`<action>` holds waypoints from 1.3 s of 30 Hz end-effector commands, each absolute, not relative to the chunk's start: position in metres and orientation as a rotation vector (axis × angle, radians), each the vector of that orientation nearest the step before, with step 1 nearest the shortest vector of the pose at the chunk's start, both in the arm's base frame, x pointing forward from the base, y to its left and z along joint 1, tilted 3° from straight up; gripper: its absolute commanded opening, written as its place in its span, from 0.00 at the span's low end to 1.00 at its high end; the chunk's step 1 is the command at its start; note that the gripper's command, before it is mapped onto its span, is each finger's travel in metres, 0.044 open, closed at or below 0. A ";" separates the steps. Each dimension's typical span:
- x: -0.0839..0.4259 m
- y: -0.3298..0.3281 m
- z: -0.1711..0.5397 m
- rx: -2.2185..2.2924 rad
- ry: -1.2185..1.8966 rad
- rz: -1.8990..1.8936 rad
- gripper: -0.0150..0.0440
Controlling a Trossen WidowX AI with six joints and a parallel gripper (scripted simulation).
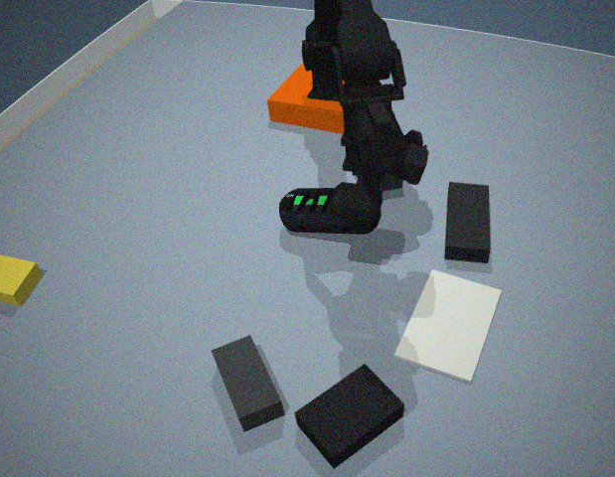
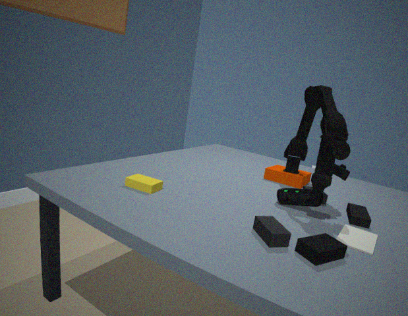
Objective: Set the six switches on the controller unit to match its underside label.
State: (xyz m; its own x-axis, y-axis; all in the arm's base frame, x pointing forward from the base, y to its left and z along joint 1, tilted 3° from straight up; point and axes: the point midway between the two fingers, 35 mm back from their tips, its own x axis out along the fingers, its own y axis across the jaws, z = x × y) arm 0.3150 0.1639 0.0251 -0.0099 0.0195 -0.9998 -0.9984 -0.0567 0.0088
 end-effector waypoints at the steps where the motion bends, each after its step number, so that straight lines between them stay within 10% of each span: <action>1: 0.312 0.158 0.016 -1.227 1.212 1.260 0.83; 36: 0.312 0.165 -0.001 -1.227 1.198 1.263 0.83; 39: 0.314 0.168 0.000 -1.228 1.183 1.268 0.96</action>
State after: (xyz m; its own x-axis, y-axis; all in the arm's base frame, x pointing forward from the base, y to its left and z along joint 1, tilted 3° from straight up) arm 0.3140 0.1675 0.0001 -0.0177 0.0161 -0.9997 -0.9985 -0.0523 0.0168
